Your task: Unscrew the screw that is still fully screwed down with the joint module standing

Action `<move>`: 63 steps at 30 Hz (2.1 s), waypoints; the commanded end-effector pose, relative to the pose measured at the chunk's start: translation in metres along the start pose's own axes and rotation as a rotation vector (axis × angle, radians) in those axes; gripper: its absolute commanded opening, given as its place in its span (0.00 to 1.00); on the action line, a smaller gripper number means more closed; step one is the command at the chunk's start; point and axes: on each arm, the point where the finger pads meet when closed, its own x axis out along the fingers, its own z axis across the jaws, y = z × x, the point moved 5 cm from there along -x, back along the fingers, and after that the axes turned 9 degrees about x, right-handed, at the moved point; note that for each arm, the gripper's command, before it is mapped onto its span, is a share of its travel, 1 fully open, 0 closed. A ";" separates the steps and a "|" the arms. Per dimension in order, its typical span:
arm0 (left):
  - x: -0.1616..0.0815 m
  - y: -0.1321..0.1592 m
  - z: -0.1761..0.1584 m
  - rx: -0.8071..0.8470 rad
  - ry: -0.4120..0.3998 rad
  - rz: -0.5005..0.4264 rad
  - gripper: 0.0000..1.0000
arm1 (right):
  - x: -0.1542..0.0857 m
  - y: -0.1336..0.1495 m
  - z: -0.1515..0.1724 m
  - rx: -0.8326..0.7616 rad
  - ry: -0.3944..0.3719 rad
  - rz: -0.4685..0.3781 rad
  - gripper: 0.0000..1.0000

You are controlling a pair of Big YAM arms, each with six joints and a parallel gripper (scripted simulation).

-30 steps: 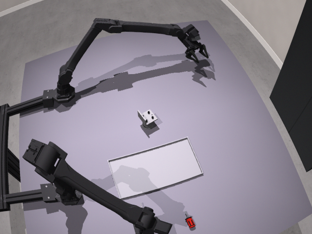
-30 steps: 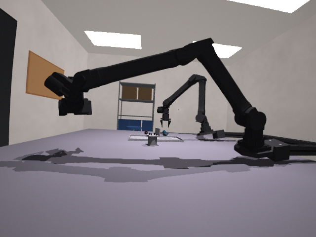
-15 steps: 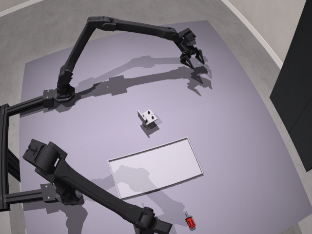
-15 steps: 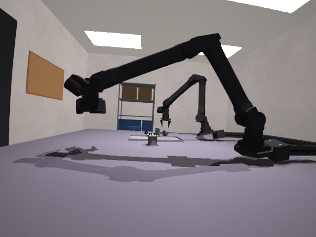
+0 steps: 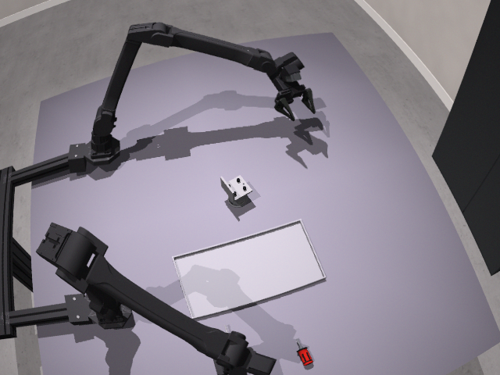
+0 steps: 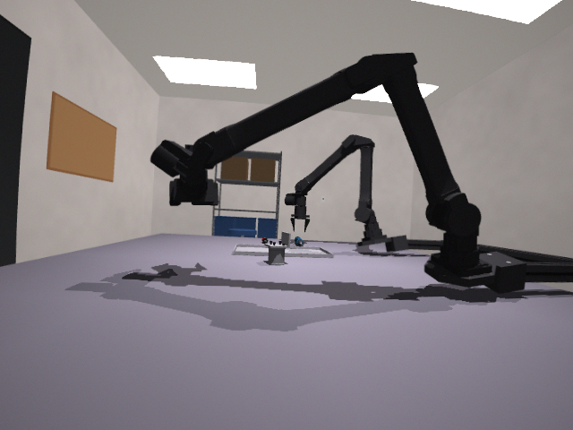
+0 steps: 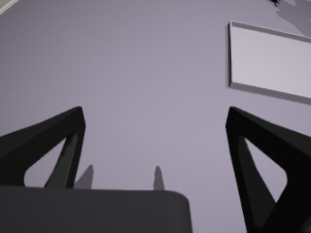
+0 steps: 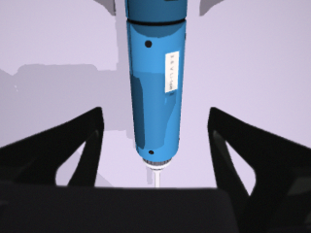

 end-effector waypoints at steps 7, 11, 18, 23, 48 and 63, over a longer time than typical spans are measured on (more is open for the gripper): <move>-0.002 -0.032 -0.041 0.086 0.015 -0.029 0.86 | 0.002 0.001 0.009 -0.003 -0.007 0.001 0.65; 0.004 -0.035 -0.068 0.098 0.040 -0.035 0.86 | 0.002 0.001 0.009 -0.003 -0.007 0.001 0.65; -0.007 -0.028 -0.075 0.094 0.029 -0.030 0.86 | 0.002 0.001 0.009 -0.003 -0.007 0.001 0.65; 0.008 -0.038 -0.119 0.120 0.084 -0.048 0.86 | 0.002 0.001 0.009 -0.003 -0.007 0.001 0.65; 0.009 -0.035 -0.255 0.165 0.195 -0.078 0.86 | 0.002 0.001 0.009 -0.003 -0.007 0.001 0.65; 0.017 0.009 -0.247 0.148 0.183 -0.065 0.86 | 0.002 0.001 0.009 -0.003 -0.007 0.001 0.65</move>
